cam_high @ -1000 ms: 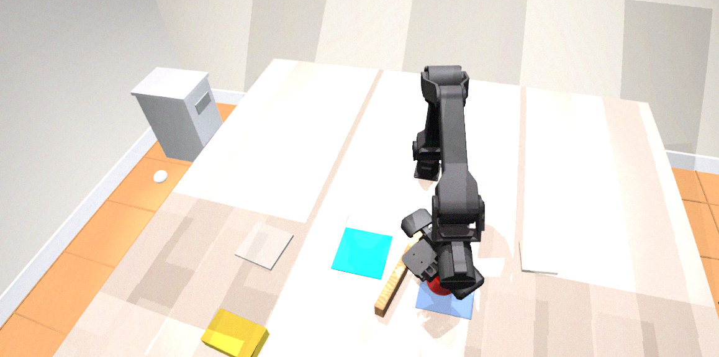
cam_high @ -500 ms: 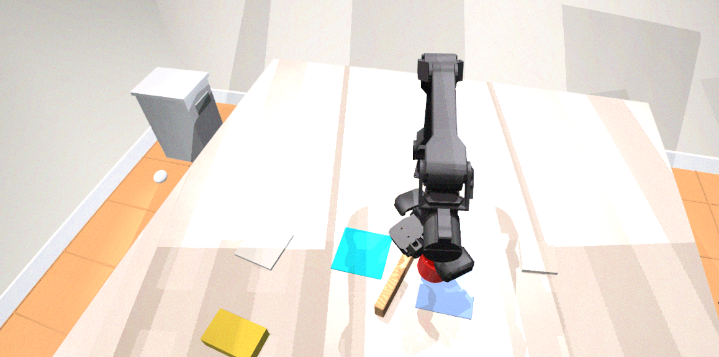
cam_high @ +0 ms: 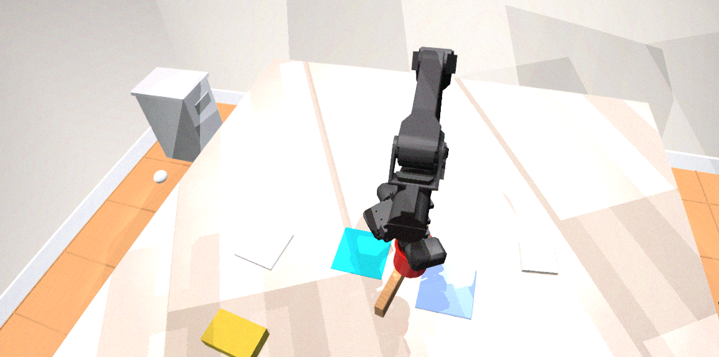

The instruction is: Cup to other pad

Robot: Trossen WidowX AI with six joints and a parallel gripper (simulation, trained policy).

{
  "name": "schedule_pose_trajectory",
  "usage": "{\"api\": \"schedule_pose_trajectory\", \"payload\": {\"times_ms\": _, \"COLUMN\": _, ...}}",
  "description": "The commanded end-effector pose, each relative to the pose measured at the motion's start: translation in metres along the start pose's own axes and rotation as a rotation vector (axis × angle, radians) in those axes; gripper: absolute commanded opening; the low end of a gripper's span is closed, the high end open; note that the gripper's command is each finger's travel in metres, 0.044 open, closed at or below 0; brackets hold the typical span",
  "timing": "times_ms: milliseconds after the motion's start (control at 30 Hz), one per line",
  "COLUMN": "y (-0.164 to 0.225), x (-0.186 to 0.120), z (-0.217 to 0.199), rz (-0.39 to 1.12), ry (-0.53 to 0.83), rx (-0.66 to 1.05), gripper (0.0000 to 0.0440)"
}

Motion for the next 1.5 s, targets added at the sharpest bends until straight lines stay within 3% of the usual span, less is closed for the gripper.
{"api": "schedule_pose_trajectory", "payload": {"times_ms": 0, "y": -0.012, "x": -0.005, "z": -0.003, "rz": -0.02, "ry": -0.028, "rx": 0.024, "gripper": 0.0}}
{"api": "schedule_pose_trajectory", "payload": {"times_ms": 800, "y": -0.072, "x": 0.014, "z": -0.039, "rz": -0.083, "ry": -0.069, "rx": 0.18, "gripper": 0.0}}
{"api": "schedule_pose_trajectory", "payload": {"times_ms": 1467, "y": -0.081, "x": 0.06, "z": -0.071, "rz": -0.096, "ry": -0.057, "rx": 0.253, "gripper": 0.0}}
Point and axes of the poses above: the point midway between the two fingers, 35 mm back from their tips, its own x axis out along the fingers, its own z axis across the jaws, y = z × x, the point moved 3 cm from there along -x, back along the fingers, and after that the axes turned 13 degrees about x, right-handed, at the moved point
